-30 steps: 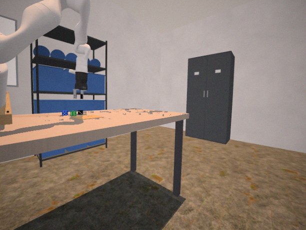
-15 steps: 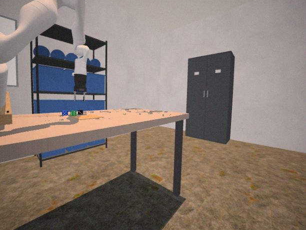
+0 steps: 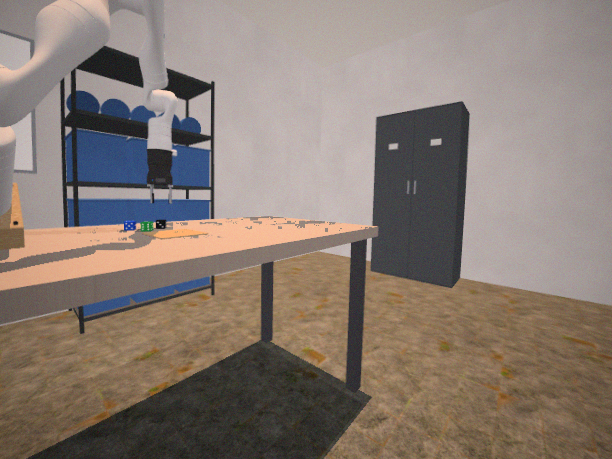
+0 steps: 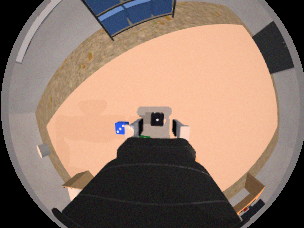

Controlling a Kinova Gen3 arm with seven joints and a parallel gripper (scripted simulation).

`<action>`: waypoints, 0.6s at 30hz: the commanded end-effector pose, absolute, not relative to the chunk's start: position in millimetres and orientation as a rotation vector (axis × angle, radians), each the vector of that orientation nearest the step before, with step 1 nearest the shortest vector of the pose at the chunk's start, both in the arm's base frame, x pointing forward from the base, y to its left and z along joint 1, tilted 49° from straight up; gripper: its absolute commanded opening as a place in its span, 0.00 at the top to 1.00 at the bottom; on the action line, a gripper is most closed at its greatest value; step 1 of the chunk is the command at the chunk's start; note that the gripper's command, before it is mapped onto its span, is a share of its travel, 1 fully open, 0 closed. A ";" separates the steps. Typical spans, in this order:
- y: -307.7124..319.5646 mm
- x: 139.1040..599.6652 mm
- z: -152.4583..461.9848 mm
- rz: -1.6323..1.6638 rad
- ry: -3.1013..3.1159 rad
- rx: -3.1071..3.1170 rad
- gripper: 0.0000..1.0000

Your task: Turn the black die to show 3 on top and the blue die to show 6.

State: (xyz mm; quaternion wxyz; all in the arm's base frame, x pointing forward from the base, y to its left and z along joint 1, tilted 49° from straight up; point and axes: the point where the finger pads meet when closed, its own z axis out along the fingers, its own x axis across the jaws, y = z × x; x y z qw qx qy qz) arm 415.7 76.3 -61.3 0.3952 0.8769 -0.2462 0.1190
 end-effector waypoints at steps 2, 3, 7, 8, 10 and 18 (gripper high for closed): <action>77.9 415.6 -60.8 0.315 -0.636 2.221 0.00; 77.9 415.6 -60.8 0.315 -0.636 2.221 0.00; 77.5 415.9 -60.6 0.323 -0.651 2.218 0.00; 77.5 415.9 -60.6 0.323 -0.652 2.218 0.00; 77.5 415.9 -60.6 0.323 -0.652 2.218 0.00; 77.5 415.9 -60.6 0.323 -0.652 2.218 0.13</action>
